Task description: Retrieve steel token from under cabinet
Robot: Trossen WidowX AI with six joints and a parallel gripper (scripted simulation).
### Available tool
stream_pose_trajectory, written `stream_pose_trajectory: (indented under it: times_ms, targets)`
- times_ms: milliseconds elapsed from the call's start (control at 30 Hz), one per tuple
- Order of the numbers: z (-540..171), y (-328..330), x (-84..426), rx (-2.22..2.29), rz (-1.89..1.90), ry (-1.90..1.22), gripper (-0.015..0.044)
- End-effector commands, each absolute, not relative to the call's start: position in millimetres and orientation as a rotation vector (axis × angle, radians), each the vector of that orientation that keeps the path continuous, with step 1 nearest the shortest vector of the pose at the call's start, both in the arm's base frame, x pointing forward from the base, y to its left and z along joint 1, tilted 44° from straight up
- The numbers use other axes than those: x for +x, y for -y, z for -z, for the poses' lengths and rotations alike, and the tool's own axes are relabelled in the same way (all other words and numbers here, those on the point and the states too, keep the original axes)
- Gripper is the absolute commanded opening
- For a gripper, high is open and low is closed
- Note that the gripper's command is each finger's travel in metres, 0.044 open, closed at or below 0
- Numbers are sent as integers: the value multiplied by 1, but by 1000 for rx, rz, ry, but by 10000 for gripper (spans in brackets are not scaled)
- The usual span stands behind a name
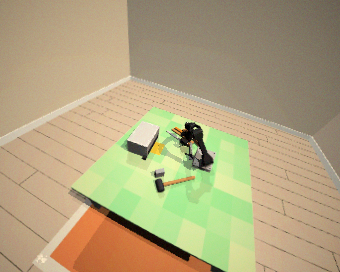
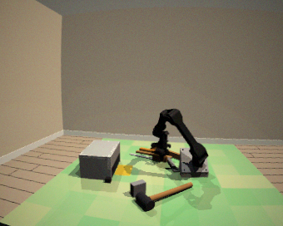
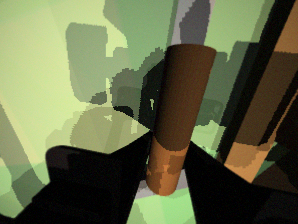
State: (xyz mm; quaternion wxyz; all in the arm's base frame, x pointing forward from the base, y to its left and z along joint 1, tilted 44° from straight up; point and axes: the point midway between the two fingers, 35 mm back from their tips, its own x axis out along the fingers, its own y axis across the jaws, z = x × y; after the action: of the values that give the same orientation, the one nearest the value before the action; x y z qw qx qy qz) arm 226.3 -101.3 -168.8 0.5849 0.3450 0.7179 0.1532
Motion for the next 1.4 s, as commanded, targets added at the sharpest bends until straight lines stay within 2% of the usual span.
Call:
stream_pose_trajectory:
  times_ms: [0, 1367]
  targets:
    - [169, 104, 228, 774, -386, -1661, 0]
    - [177, 112, 228, 545, -622, -1555, 0]
